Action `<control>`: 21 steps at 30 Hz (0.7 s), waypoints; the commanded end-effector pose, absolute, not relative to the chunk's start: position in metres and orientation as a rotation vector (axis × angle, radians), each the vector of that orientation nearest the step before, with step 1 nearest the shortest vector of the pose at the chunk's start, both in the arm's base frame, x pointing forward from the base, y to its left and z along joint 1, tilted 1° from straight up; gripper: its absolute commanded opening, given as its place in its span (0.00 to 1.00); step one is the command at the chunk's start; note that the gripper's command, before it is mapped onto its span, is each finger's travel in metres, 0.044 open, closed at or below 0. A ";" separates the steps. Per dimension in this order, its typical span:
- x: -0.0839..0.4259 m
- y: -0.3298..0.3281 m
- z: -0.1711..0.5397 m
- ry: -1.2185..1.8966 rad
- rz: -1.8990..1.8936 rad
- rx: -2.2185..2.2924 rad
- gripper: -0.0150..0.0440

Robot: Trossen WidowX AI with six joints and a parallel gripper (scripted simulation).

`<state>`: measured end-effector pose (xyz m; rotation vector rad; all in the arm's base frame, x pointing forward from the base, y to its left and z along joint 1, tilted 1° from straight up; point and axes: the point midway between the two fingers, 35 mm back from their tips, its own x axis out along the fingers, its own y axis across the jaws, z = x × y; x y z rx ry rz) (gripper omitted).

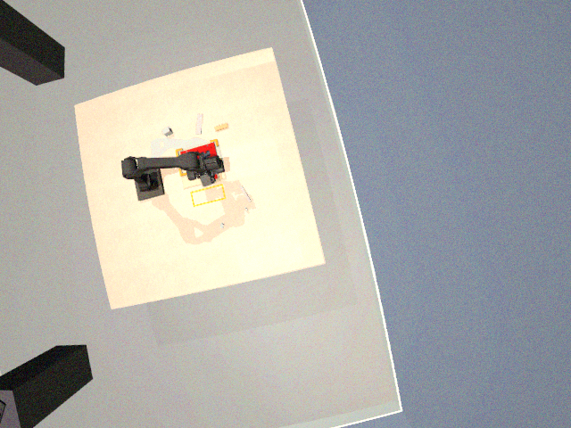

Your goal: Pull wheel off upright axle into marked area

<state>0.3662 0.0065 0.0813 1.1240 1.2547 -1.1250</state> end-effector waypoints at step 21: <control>0.367 0.006 0.096 1.237 -1.119 1.133 0.25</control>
